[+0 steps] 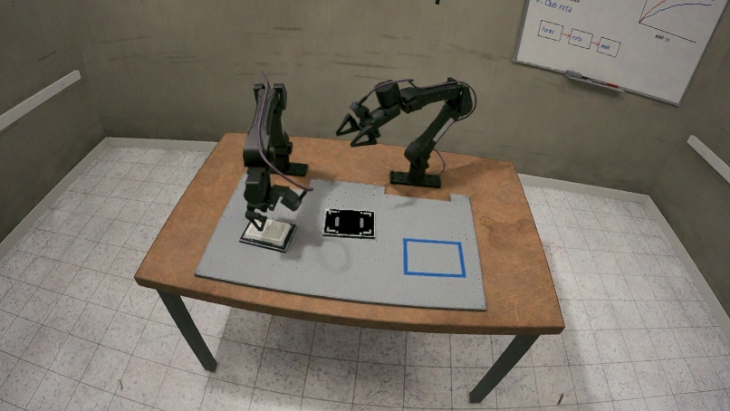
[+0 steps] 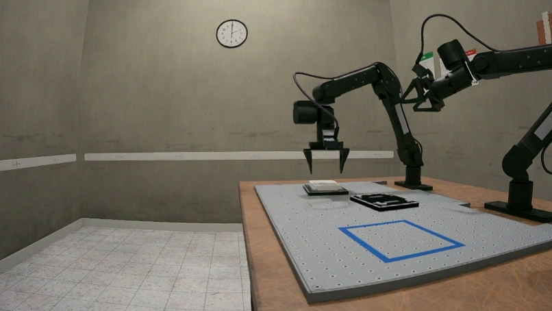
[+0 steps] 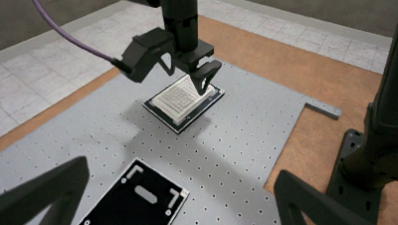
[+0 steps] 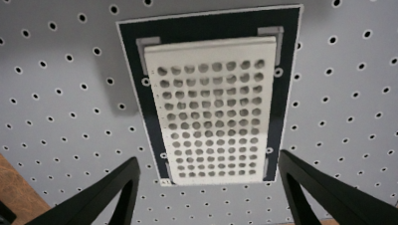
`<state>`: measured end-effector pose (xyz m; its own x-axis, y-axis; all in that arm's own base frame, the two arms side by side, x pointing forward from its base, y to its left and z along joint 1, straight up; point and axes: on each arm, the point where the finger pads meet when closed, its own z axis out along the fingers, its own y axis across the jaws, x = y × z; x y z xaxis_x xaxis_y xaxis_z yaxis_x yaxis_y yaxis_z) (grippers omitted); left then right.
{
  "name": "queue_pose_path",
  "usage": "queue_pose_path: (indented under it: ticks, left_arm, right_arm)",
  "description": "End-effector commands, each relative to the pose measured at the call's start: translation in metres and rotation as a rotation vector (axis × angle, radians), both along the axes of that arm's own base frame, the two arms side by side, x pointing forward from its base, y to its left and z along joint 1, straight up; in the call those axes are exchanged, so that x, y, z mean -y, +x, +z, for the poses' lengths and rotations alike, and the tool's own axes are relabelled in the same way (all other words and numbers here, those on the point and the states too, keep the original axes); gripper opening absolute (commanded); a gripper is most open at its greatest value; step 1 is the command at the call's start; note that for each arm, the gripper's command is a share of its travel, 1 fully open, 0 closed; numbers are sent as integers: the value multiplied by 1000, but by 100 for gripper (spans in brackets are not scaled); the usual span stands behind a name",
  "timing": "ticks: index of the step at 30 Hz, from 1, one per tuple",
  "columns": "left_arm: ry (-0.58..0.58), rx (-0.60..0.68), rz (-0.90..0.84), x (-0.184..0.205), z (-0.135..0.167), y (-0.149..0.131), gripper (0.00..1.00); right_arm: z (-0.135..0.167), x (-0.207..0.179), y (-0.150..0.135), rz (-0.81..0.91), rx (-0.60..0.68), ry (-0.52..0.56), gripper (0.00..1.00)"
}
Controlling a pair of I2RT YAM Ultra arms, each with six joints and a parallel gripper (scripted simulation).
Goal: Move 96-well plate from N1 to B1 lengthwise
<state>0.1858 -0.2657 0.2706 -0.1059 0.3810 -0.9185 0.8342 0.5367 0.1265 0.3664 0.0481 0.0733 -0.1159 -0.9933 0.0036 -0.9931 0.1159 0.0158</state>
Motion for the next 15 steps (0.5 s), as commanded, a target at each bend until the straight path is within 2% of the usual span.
queue_pose_path:
  ticks: [1,15]
  left_arm:
    - [-5,3,3,-1,4,-2,100]
    - [-5,3,3,-1,4,-2,100]
  right_arm:
    - [0,-6,5,19,34,3,100]
    - [-21,-6,4,19,29,3,100]
